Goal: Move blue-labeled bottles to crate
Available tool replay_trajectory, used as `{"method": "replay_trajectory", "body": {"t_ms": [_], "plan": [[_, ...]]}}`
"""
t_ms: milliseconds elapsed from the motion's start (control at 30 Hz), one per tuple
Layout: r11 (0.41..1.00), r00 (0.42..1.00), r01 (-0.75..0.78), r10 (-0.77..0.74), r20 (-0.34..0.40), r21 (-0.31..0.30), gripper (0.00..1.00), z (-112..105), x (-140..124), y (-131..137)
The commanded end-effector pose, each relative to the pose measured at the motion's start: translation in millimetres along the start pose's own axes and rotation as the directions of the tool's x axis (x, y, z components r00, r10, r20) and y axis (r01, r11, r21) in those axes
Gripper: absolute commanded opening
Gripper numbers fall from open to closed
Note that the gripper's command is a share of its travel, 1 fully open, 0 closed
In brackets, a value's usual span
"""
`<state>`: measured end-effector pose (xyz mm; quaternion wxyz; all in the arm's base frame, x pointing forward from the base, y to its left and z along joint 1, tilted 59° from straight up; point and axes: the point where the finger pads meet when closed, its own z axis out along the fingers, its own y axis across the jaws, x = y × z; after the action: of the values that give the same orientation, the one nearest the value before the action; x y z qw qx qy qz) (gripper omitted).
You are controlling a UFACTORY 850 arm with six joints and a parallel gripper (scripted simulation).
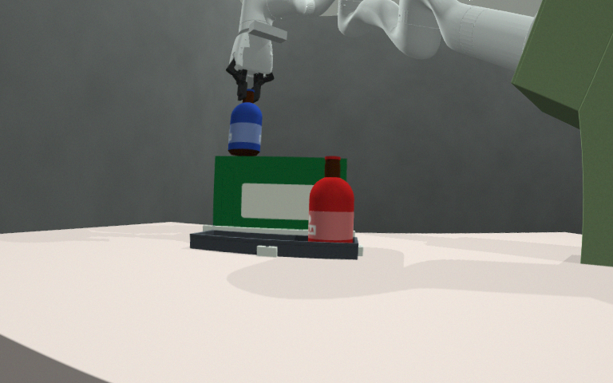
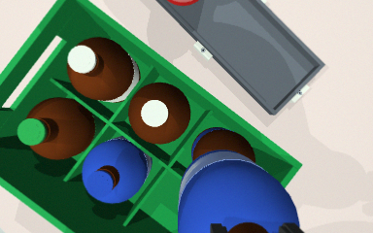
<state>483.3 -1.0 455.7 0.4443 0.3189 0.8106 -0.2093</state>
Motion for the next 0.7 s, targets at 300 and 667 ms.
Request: {"method": "replay_trajectory", "body": {"t_ms": [300,667], "plan": [[1.000,1.000,0.000,0.000,0.000,-0.001,0.00,-0.4,-21.6,-14.9],[1.000,1.000,0.000,0.000,0.000,-0.001,0.00,-0.4,-34.0,-23.9]]}}
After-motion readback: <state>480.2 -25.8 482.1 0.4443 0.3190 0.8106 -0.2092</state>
